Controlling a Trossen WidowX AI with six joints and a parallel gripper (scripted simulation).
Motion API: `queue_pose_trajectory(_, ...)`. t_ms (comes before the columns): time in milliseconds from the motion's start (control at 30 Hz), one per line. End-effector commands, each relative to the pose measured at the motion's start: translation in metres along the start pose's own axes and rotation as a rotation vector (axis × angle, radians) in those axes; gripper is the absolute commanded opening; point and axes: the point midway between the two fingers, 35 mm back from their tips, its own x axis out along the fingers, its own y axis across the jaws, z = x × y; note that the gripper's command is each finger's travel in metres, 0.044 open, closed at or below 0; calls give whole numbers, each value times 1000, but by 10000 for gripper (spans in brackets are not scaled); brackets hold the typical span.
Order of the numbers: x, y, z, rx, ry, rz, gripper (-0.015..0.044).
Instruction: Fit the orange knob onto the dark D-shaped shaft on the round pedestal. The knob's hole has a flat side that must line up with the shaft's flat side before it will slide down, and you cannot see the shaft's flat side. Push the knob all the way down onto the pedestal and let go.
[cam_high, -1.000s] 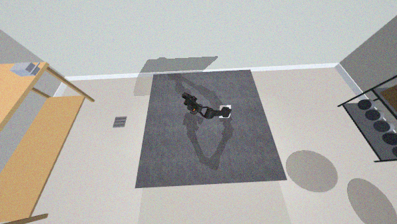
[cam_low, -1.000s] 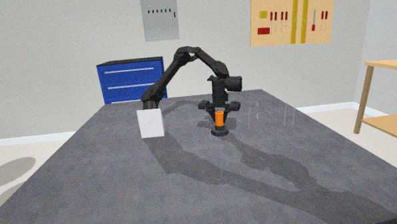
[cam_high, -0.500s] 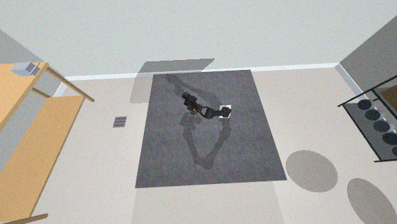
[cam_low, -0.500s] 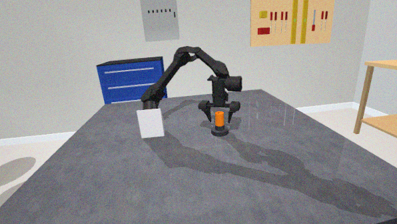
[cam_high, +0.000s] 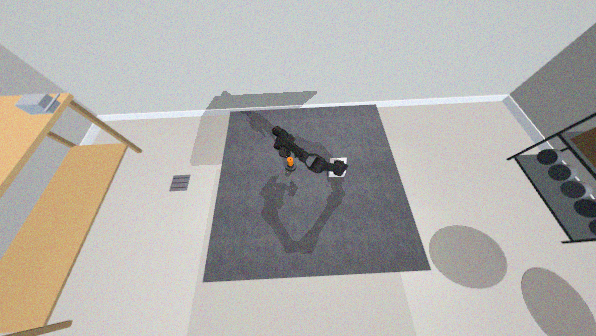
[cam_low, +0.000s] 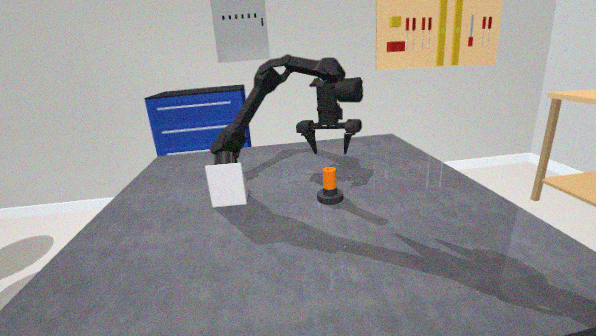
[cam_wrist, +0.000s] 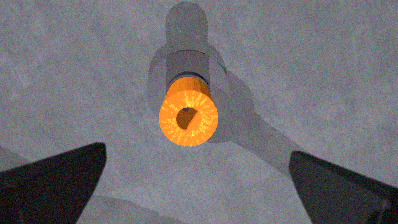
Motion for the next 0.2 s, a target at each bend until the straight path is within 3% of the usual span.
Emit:
queue_pose_trajectory(0, 4, 1, 1, -7, 6, 23, 440)
queue_pose_trajectory(167, 4, 1, 1, -7, 6, 23, 440)
